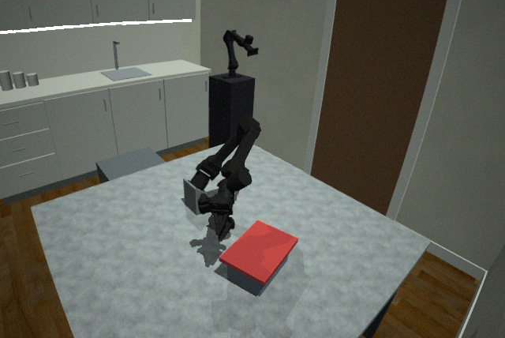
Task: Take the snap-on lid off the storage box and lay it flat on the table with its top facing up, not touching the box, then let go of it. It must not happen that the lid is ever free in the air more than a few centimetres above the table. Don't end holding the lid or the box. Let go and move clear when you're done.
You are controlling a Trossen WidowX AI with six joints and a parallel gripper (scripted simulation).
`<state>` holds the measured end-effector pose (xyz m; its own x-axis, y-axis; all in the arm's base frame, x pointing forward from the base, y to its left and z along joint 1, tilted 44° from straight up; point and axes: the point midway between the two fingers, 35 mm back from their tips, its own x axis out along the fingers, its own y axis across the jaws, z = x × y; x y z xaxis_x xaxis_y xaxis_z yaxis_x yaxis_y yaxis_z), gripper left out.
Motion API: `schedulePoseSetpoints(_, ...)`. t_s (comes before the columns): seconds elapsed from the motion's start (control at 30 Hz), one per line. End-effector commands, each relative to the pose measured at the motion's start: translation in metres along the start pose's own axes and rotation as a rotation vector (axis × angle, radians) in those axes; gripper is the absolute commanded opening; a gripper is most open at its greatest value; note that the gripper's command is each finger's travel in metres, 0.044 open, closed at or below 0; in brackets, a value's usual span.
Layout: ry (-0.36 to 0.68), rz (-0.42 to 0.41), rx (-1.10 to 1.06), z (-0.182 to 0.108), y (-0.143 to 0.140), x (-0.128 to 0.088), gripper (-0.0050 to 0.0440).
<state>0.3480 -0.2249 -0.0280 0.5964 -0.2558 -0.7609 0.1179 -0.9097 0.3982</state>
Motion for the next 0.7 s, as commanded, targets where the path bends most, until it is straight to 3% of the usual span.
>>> schedulePoseSetpoints(0.0, 0.065, -0.162, -0.147, 0.008, -0.015, -0.006, 0.0235)
schedulePoseSetpoints(0.13, 0.172, -0.273, -0.268, 0.013, -0.028, -0.016, 0.0235)
schedulePoseSetpoints(0.2, 0.172, -0.273, -0.268, 0.013, -0.028, -0.016, 0.0235)
schedulePoseSetpoints(0.37, 0.384, -0.377, -0.415, 0.015, -0.043, -0.039, 0.0235)
schedulePoseSetpoints(0.67, 0.722, -0.368, -0.552, 0.009, -0.049, -0.078, 0.0235)
